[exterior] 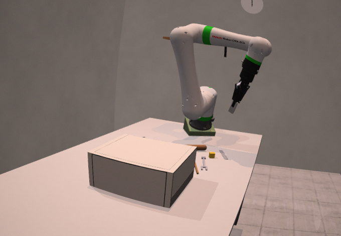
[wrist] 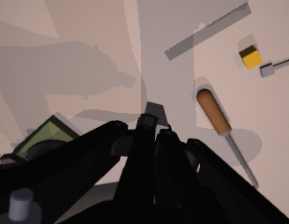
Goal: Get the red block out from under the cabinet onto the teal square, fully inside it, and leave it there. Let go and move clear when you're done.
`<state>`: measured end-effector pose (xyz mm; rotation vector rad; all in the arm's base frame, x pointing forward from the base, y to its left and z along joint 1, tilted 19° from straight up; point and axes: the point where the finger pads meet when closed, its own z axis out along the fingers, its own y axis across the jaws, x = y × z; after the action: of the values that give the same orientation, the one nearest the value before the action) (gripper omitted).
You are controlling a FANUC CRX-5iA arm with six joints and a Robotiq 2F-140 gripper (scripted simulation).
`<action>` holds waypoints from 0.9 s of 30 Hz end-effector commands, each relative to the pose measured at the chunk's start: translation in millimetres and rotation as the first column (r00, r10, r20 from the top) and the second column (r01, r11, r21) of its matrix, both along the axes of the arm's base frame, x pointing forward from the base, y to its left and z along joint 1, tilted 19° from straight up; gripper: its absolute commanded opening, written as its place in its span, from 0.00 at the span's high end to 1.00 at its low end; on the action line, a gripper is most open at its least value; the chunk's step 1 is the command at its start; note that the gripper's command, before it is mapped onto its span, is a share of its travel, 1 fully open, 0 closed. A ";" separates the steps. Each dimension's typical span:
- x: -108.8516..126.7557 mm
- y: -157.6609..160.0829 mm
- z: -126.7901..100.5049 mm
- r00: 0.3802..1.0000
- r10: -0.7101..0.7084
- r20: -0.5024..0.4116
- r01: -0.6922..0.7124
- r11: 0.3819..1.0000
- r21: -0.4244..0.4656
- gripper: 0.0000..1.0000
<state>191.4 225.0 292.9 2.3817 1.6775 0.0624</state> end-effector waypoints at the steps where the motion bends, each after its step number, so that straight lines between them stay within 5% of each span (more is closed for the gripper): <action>1: 31.9 -23.1 -13.4 0.977 -0.210 -0.029 0.212 0.970 0.115 1.00; 7: 52.3 -45.4 -21.4 0.924 -0.378 -0.053 0.381 0.903 0.199 1.00; 14: 83.2 -87.9 -32.4 0.763 -0.636 -0.114 0.632 0.699 0.334 1.00; 17: 83.2 -87.9 -32.4 0.763 -0.636 -0.114 0.632 0.699 0.334 1.00; 21: 101.6 -120.8 -37.8 0.607 -0.776 -0.171 0.758 0.500 0.419 1.00; 27: 110.8 -141.1 -40.0 0.504 -0.838 -0.209 0.806 0.369 0.463 1.00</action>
<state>294.2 97.5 255.0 3.2370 0.3520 0.4075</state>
